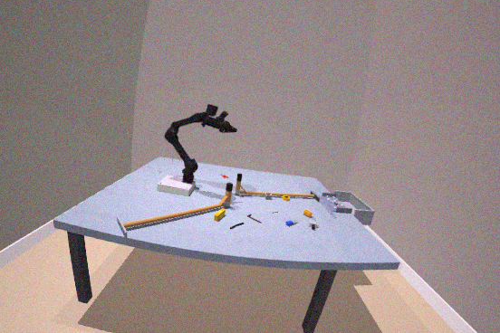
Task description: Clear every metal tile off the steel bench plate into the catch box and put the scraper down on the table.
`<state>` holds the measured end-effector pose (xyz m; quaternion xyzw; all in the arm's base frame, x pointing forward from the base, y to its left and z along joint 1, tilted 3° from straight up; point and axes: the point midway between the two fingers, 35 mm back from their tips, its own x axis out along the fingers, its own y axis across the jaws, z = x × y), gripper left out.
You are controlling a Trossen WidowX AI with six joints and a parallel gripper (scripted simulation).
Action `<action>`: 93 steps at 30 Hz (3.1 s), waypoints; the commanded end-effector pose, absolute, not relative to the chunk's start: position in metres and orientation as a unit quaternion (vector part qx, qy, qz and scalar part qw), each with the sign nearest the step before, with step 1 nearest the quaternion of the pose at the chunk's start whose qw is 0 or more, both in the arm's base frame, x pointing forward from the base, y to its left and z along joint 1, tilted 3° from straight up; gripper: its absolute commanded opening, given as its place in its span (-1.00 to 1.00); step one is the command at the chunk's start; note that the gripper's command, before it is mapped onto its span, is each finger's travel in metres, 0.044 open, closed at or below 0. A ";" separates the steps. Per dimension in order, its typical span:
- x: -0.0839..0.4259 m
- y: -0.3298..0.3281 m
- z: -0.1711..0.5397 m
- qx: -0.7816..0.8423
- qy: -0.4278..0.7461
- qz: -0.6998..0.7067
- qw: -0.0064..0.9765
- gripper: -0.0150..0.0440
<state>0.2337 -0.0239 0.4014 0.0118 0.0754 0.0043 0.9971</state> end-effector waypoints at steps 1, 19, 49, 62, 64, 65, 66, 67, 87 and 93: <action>0.230 -0.023 0.400 0.015 0.068 0.005 0.998 1.00; 0.230 -0.023 0.400 0.015 0.068 0.005 0.998 1.00; 0.271 -0.026 0.396 0.022 0.135 0.015 0.990 1.00; 0.305 -0.027 0.387 0.024 0.188 0.024 0.982 1.00; 0.310 -0.026 0.385 0.024 0.196 0.025 0.980 1.00; 0.313 -0.026 0.384 0.024 0.200 0.026 0.979 1.00; 0.315 -0.026 0.383 0.024 0.204 0.027 0.978 1.00; 0.318 -0.026 0.382 0.024 0.208 0.027 0.977 1.00; 0.371 -0.020 0.355 0.020 0.289 0.042 0.956 1.00; 0.386 -0.017 0.344 0.017 0.313 0.047 0.948 1.00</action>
